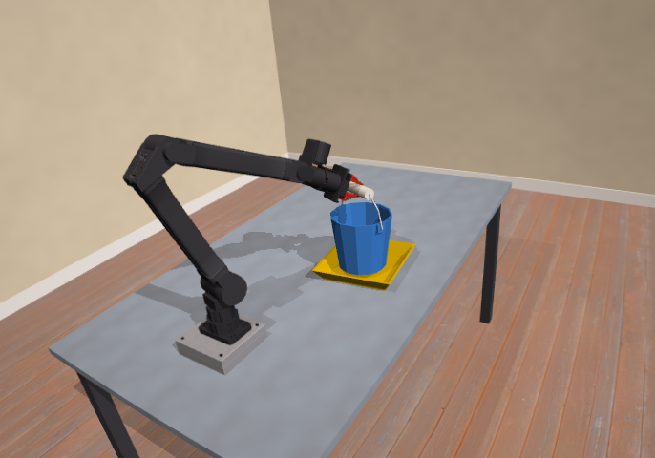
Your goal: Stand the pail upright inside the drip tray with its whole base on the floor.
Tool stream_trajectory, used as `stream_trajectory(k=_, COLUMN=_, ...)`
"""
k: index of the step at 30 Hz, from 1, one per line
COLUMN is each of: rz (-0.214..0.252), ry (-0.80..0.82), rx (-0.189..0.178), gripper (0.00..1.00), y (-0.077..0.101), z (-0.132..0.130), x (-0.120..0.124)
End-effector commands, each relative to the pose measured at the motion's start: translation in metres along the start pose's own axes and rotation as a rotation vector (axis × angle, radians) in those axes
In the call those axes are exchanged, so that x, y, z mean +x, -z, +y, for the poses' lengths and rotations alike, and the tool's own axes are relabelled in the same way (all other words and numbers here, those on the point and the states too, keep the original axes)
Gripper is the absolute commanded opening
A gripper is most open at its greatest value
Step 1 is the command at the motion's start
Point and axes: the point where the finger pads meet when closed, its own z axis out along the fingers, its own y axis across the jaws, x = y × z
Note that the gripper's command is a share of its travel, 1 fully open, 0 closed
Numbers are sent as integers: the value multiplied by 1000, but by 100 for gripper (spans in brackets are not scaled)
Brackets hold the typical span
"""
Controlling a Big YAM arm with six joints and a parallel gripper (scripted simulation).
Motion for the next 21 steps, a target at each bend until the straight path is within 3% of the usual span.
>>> stream_trajectory(k=1, rz=2, ry=-54, rx=146, gripper=23, y=11, z=-65, x=6)
stream_trajectory(k=21, rz=7, ry=-59, rx=141, gripper=23, y=0, z=-60, x=8)
